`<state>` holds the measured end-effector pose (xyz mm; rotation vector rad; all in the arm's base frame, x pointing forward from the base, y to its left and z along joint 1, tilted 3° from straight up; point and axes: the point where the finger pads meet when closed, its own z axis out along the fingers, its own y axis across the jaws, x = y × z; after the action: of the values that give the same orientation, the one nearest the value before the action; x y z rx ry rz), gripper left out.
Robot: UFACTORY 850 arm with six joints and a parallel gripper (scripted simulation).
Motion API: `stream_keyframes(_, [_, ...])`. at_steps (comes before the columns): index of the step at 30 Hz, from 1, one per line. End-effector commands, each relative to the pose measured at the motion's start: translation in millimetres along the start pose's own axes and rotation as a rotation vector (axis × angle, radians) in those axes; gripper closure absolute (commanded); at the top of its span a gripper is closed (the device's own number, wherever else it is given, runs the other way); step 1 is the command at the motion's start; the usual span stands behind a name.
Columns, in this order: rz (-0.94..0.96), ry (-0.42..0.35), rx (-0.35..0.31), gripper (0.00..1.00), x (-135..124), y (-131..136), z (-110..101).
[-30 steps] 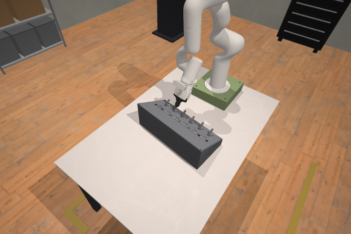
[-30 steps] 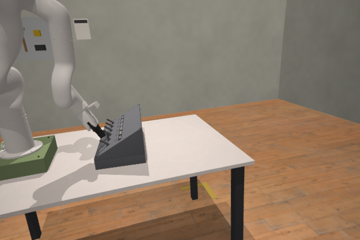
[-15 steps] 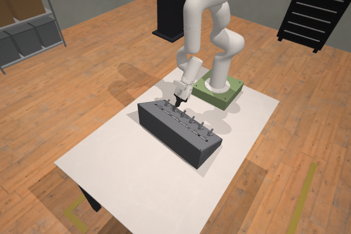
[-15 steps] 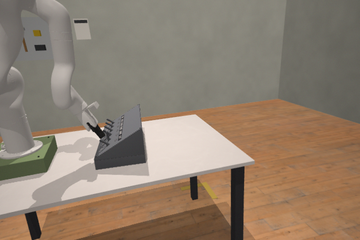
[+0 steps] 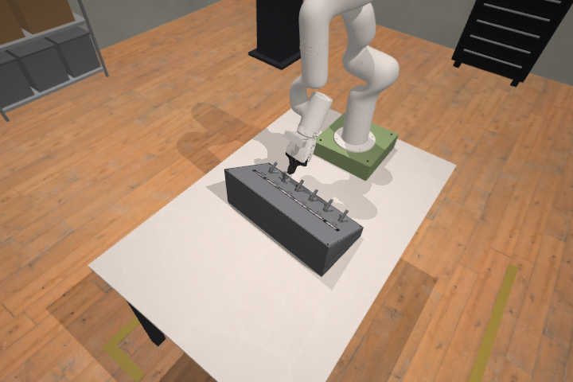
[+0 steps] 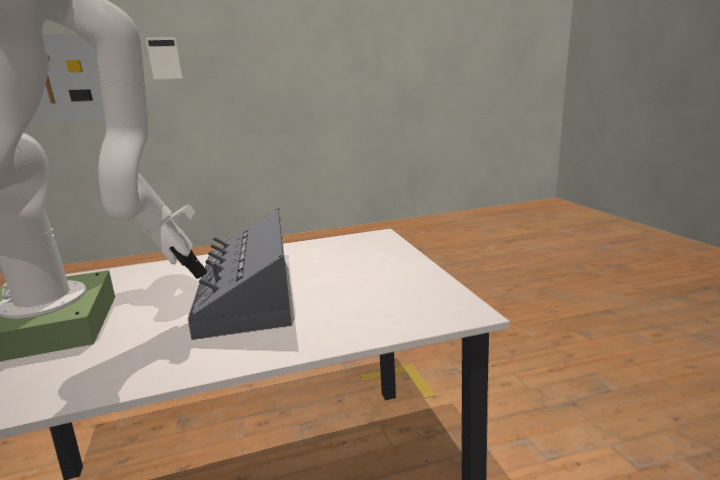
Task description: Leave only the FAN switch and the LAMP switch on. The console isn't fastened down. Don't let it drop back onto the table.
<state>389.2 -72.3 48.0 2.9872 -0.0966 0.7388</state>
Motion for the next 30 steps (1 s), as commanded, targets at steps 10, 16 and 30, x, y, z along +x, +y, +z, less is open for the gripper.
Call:
stream_keyframes(10, [0.000,0.002,0.000,1.00,1,0,-62])
stream_keyframes(16, [0.000,0.002,0.000,1.00,1,0,-94])
stream_keyframes(30, [0.000,0.002,0.000,1.00,1,-1,-116])
